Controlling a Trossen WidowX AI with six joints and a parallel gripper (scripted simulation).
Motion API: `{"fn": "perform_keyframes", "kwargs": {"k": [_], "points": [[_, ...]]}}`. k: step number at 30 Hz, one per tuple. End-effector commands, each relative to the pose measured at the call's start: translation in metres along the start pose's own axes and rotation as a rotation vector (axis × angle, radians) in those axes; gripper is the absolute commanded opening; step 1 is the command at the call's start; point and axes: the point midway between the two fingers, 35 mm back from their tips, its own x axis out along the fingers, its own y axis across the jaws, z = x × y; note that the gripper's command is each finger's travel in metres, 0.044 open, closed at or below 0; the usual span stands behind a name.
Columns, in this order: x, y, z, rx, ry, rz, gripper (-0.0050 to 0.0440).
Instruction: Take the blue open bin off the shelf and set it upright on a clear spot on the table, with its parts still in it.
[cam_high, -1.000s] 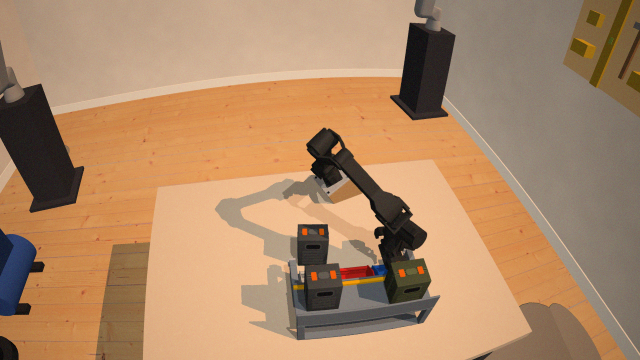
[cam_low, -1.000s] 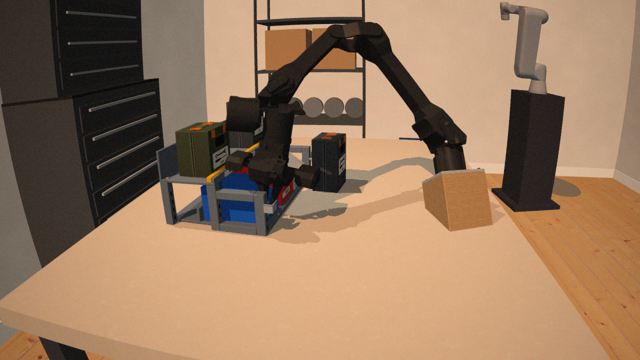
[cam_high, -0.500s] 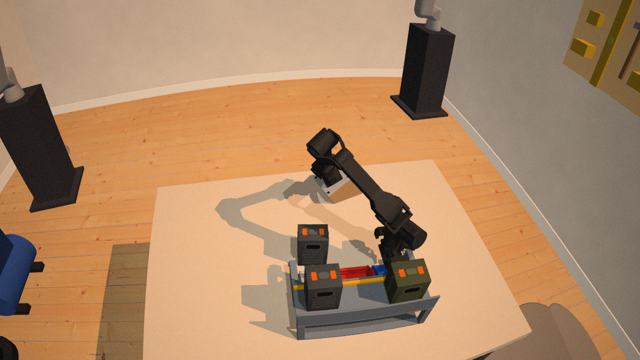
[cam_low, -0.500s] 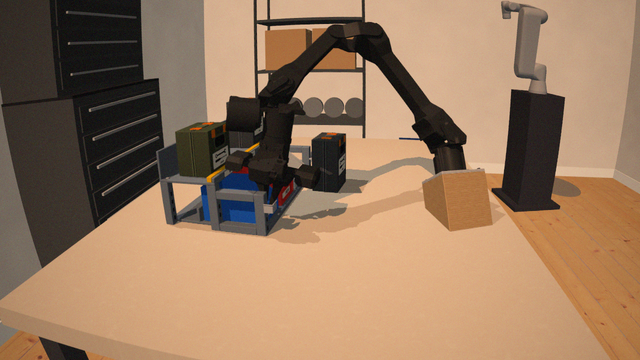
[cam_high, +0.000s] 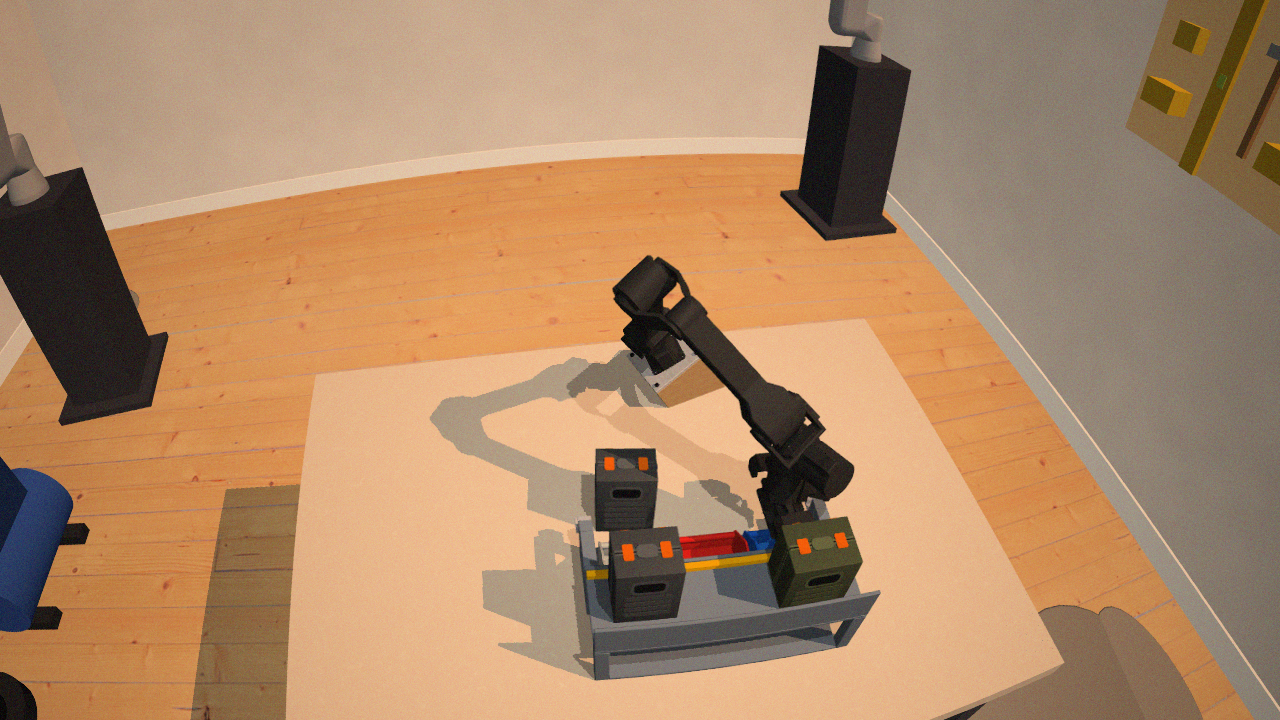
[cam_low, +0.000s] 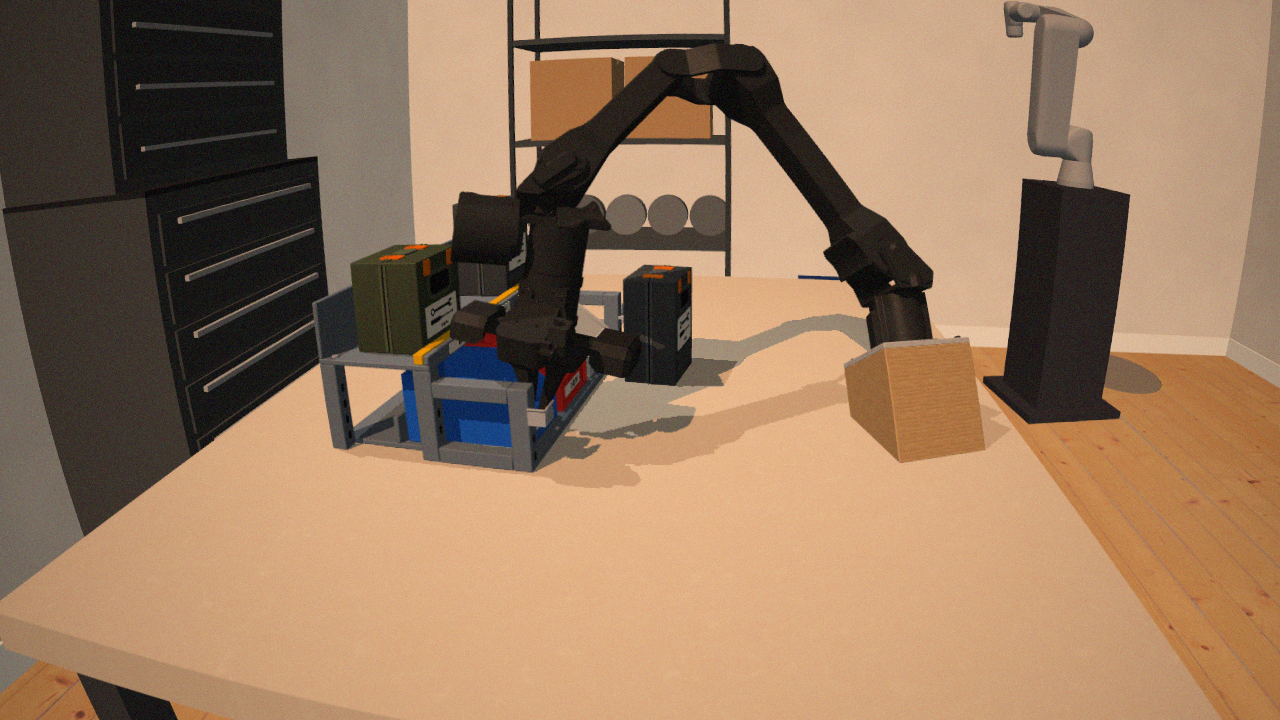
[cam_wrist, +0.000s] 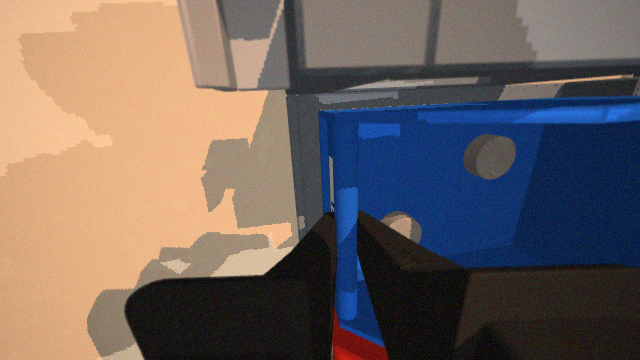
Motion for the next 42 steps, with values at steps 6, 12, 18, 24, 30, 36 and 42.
{"fn": "perform_keyframes", "kwargs": {"k": [6, 12, 18, 24, 30, 36, 42], "points": [[-0.018, -0.008, -0.001, 0.012, -0.006, -0.02, 0.0], [-0.018, -0.008, -0.001, 0.012, -0.006, -0.02, 0.0], [-0.018, -0.008, -0.001, 0.012, -0.006, -0.02, 0.0], [-0.028, -0.011, -0.001, 0.013, -0.006, -0.021, 0.0], [-0.028, -0.011, -0.001, 0.013, -0.006, -0.021, 0.0], [-0.025, -0.008, -0.001, 0.007, -0.007, -0.012, 0.0], [-0.026, -0.011, -0.001, 0.013, -0.007, -0.021, 0.0]]}}
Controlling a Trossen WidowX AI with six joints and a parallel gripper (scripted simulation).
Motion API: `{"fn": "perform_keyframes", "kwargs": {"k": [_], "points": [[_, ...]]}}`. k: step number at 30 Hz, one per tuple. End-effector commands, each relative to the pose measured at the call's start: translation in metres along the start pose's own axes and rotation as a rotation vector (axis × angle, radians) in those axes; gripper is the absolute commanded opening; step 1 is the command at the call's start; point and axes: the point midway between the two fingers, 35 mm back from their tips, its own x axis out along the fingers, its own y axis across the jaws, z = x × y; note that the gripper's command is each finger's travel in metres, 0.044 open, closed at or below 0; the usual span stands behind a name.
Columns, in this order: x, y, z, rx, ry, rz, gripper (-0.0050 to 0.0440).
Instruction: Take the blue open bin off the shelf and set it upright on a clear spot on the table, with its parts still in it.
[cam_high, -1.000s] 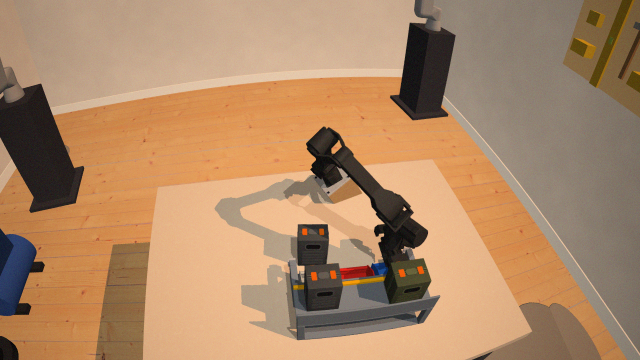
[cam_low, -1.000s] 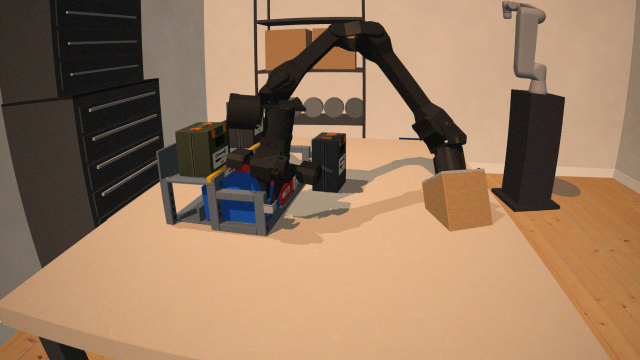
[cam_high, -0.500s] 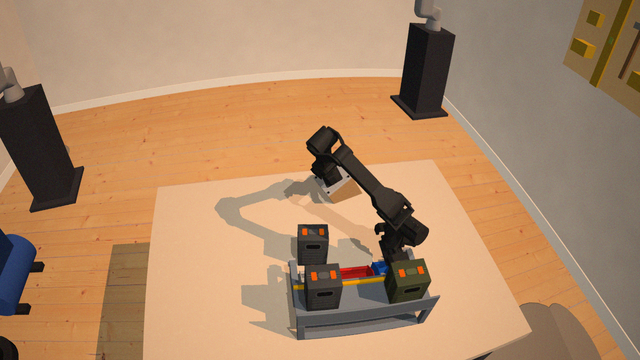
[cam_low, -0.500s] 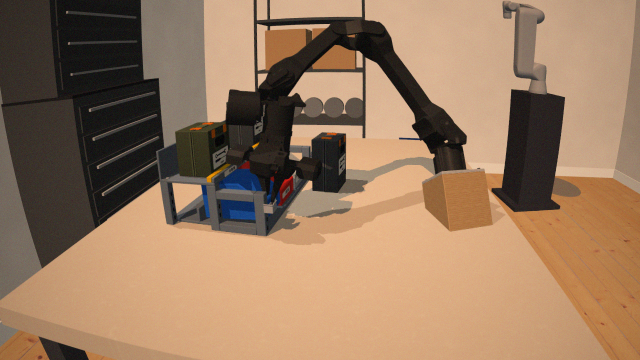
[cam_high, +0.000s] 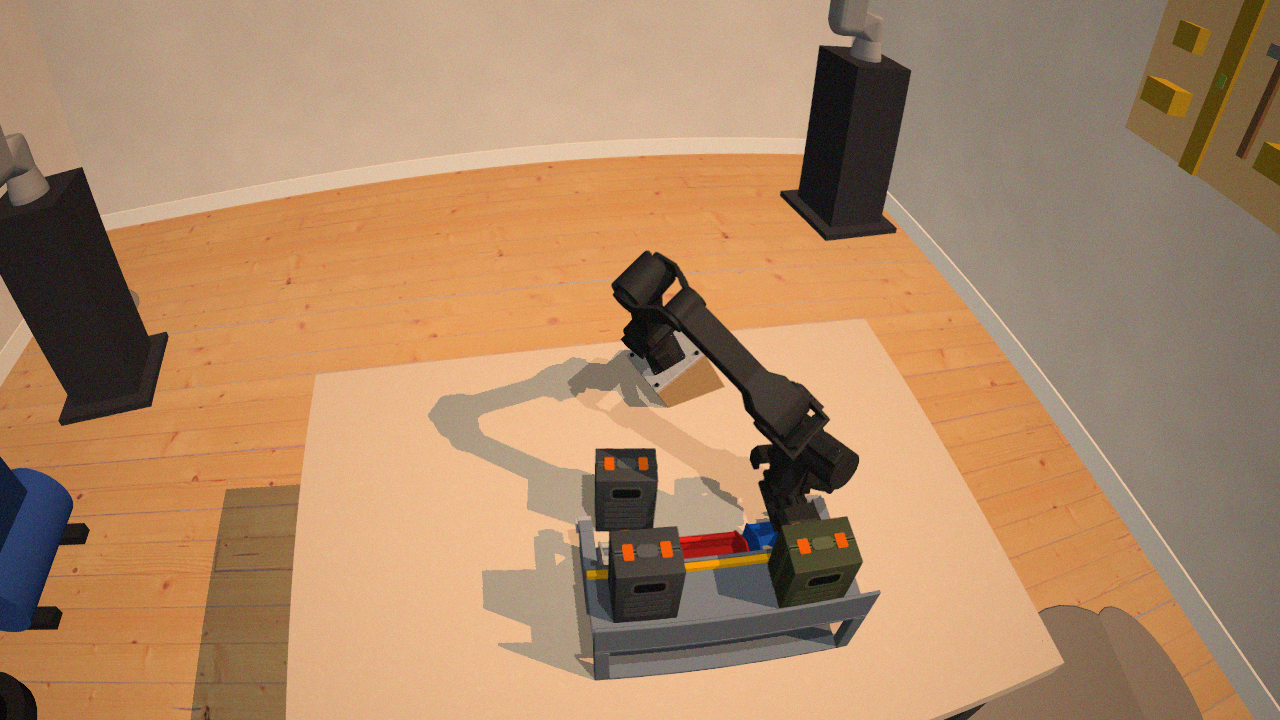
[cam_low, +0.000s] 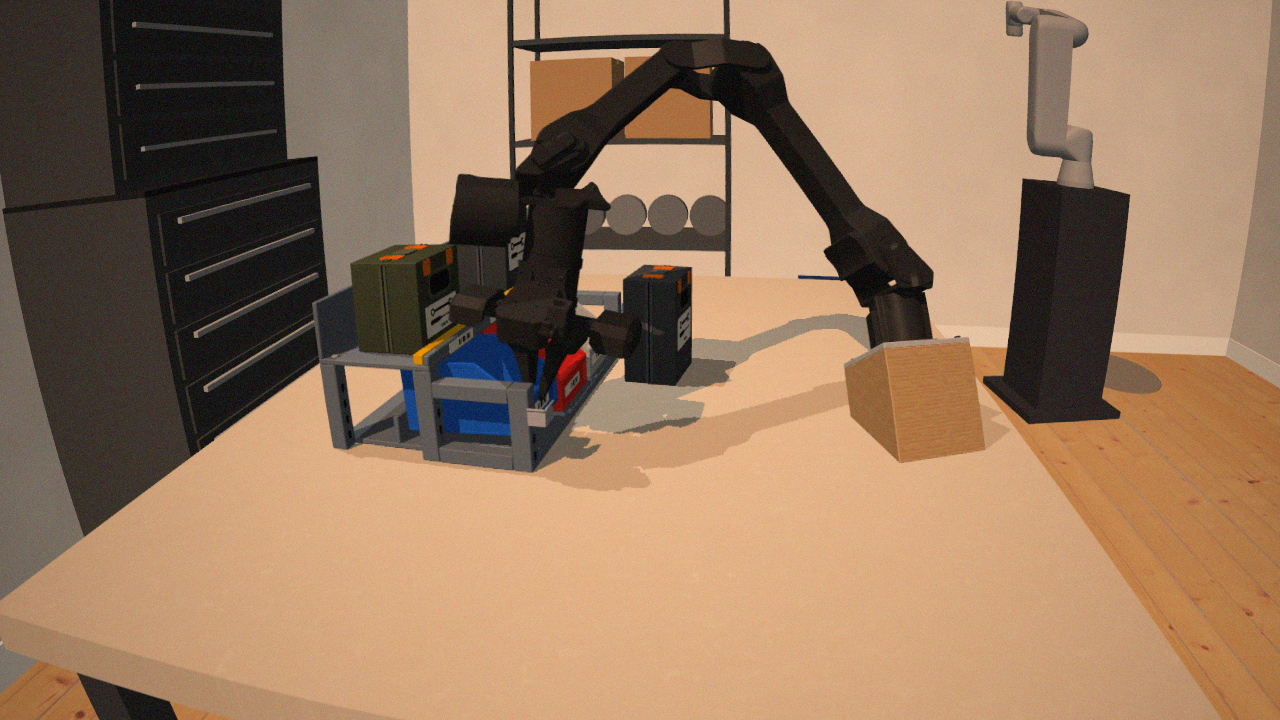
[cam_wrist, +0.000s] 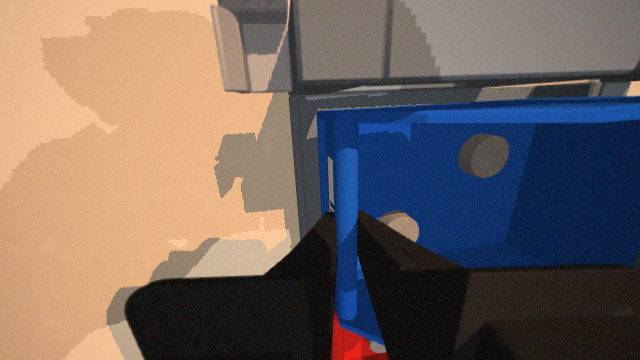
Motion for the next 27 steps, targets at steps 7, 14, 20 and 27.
{"fn": "perform_keyframes", "kwargs": {"k": [7, 14, 20, 27], "points": [[-0.0075, -0.0091, -0.0015, 0.018, -0.008, -0.029, 0.0], [-0.0059, -0.0087, -0.0015, 0.018, -0.008, -0.027, 0.0], [-0.0057, -0.0093, -0.0016, 0.019, -0.008, -0.029, 0.0], [-0.0057, -0.0093, -0.0016, 0.019, -0.008, -0.029, 0.0]]}}
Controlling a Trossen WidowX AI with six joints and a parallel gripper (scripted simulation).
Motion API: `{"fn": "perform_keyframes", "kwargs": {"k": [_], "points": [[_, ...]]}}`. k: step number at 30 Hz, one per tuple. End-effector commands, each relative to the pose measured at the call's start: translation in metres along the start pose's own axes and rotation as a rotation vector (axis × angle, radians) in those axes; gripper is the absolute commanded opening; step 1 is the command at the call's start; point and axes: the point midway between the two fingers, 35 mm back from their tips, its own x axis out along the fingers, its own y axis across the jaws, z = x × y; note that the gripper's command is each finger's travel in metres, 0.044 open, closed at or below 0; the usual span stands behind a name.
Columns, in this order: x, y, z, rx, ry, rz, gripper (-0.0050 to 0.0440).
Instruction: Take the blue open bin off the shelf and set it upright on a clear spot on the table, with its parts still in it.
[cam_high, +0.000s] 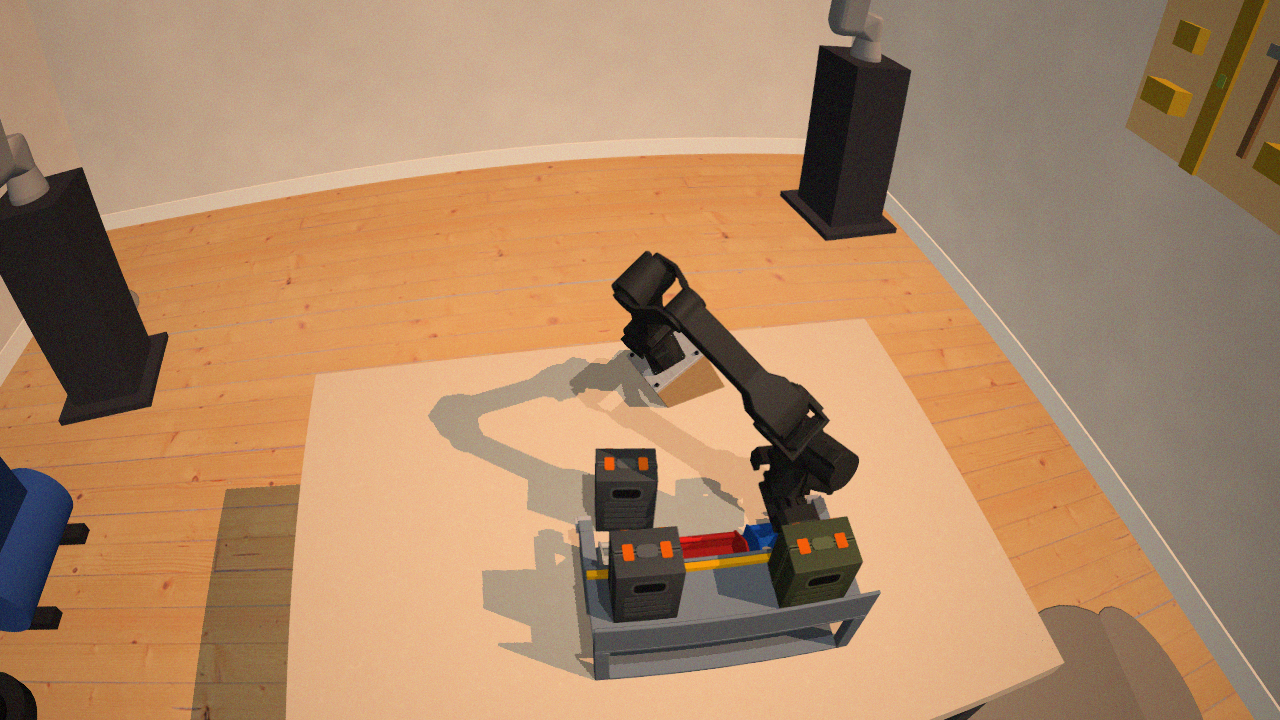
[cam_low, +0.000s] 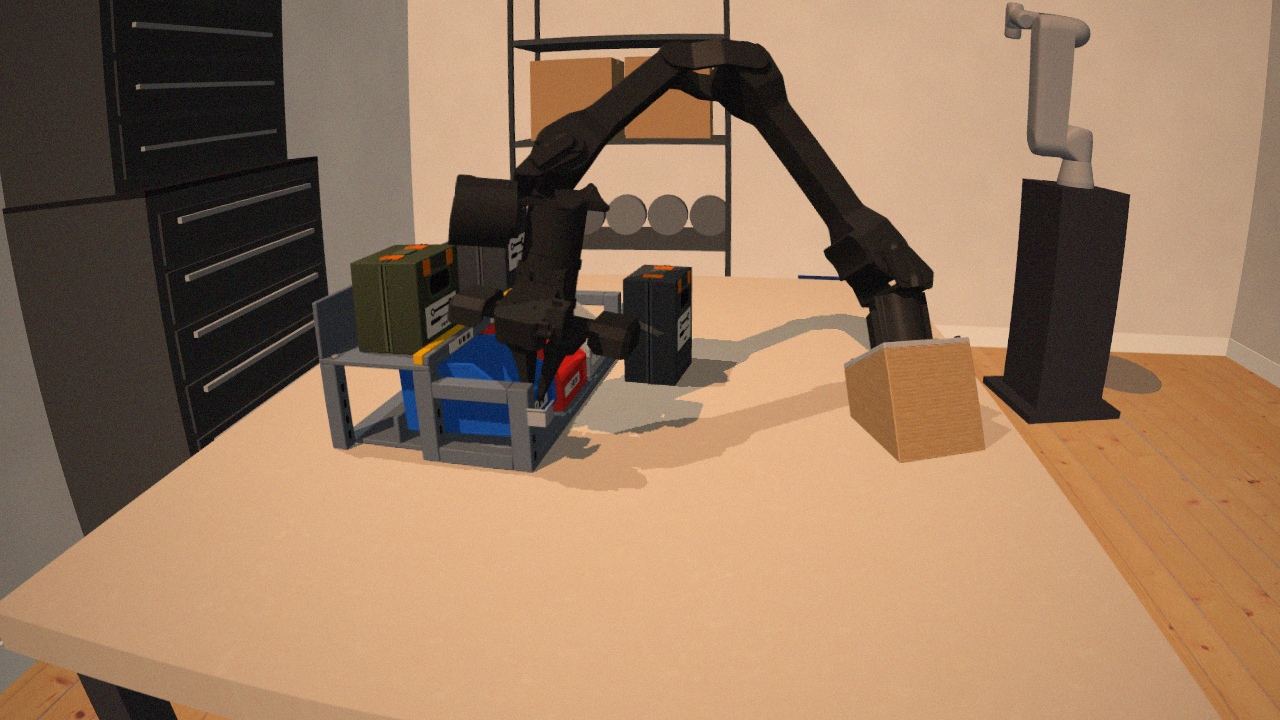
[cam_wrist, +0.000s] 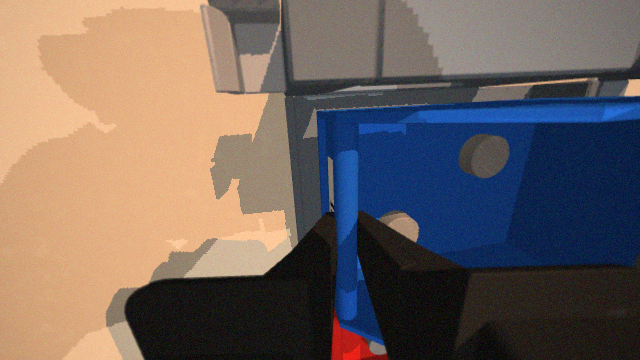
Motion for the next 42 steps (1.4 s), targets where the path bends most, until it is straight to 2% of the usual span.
{"fn": "perform_keyframes", "kwargs": {"k": [1, 34, 39, 42], "points": [[-0.006, -0.006, -0.001, 0.012, -0.009, -0.02, 0.0], [-0.004, -0.006, -0.002, 0.012, -0.006, -0.026, 0.0], [-0.009, 0.024, -0.001, 0.012, -0.006, -0.026, 0.0], [-0.009, 0.024, -0.001, 0.012, -0.006, -0.026, 0.0]]}}
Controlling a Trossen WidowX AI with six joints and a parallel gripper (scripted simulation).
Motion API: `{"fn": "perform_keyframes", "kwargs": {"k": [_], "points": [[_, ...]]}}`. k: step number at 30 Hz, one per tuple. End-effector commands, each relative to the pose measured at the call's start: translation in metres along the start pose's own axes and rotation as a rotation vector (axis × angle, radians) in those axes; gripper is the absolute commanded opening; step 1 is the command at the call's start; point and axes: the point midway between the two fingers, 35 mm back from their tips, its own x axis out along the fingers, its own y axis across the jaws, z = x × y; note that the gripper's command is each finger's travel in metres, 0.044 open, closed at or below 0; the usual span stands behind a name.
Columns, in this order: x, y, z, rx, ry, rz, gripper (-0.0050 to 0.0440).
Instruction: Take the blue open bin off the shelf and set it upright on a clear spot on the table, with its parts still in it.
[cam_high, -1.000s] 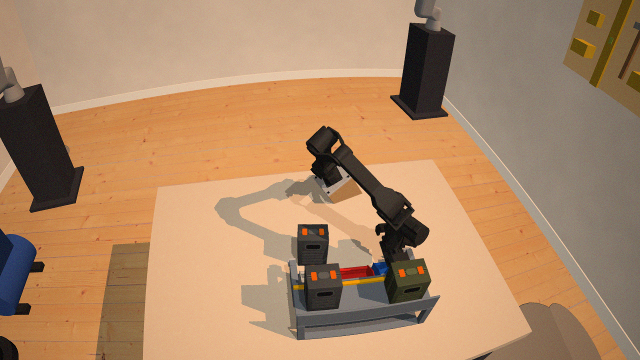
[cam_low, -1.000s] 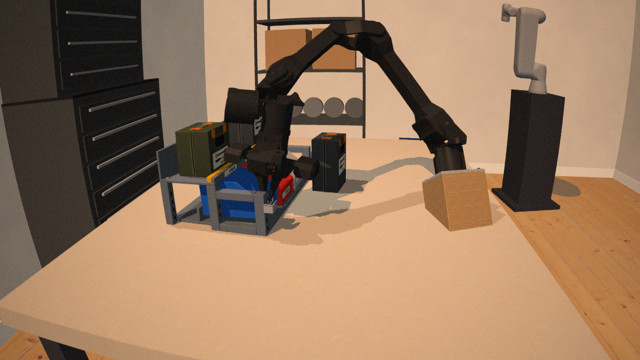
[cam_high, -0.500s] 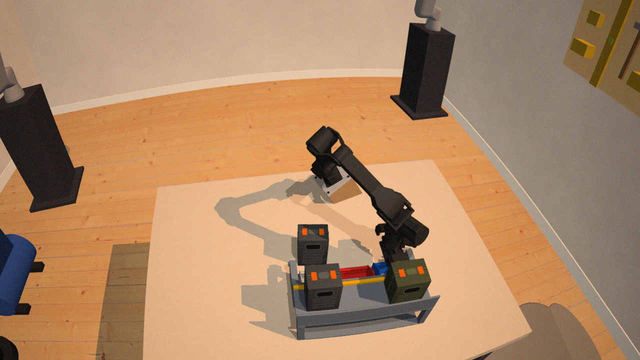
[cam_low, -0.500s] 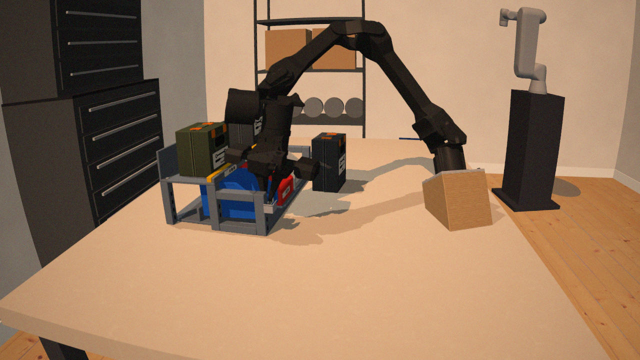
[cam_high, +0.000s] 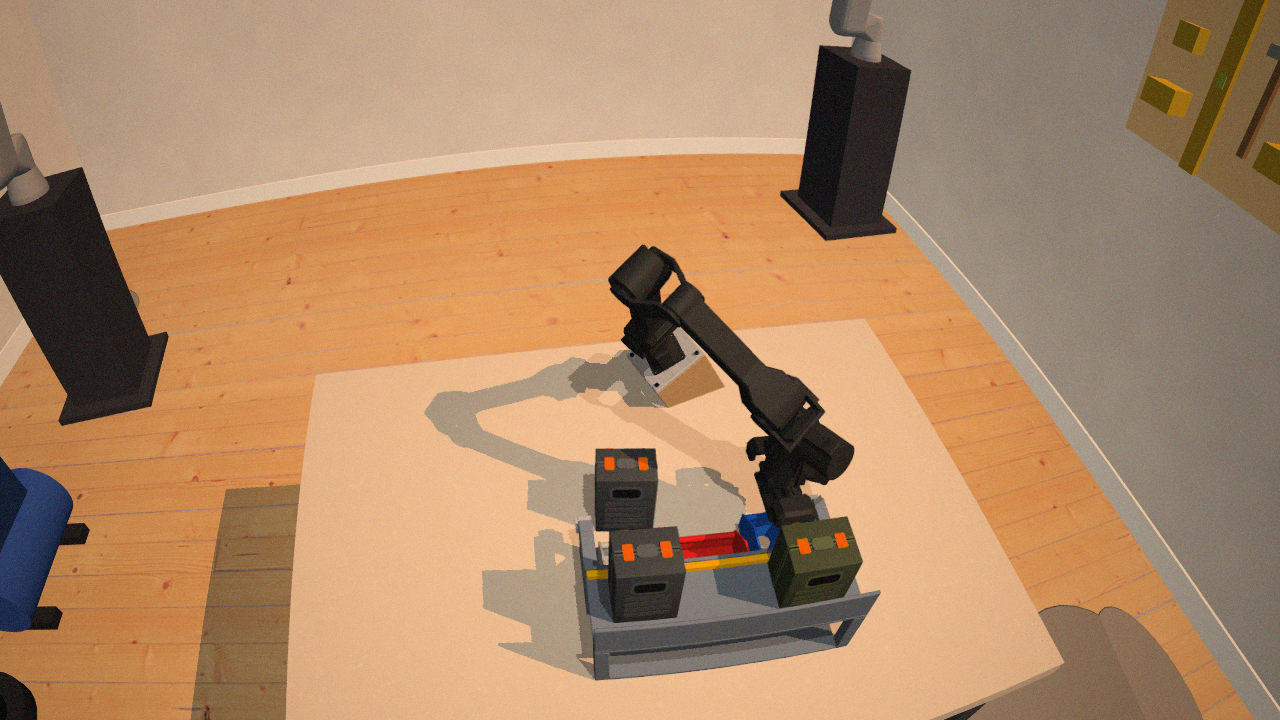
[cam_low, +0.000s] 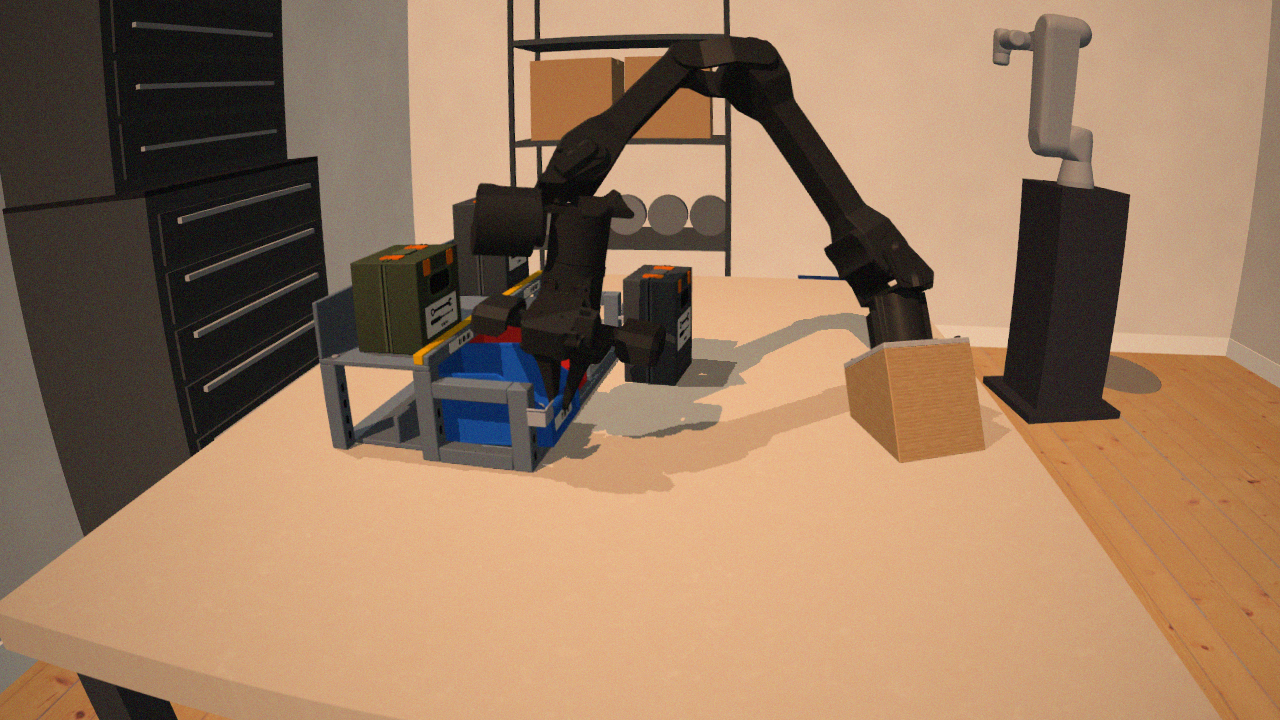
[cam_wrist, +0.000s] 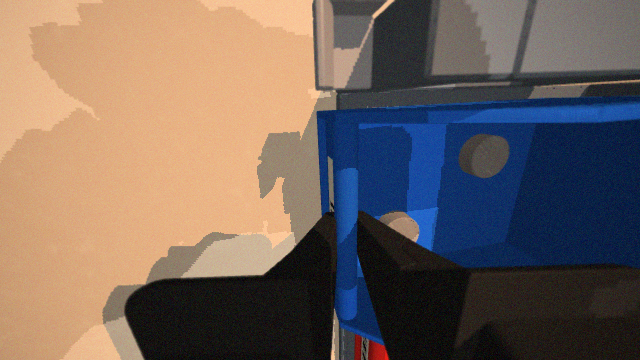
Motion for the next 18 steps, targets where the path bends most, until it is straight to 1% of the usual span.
{"fn": "perform_keyframes", "kwargs": {"k": [1, 9, 10, 14, 18], "points": [[-0.012, -0.003, -0.001, 0.024, -0.012, -0.041, 0.0], [-0.012, -0.003, -0.001, 0.024, -0.012, -0.041, 0.0], [-0.01, 0.004, 0.0, 0.018, -0.014, -0.03, 0.0], [-0.014, 0.028, 0.0, 0.023, -0.012, -0.039, 0.0], [-0.014, 0.028, 0.0, 0.023, -0.012, -0.039, 0.0]]}}
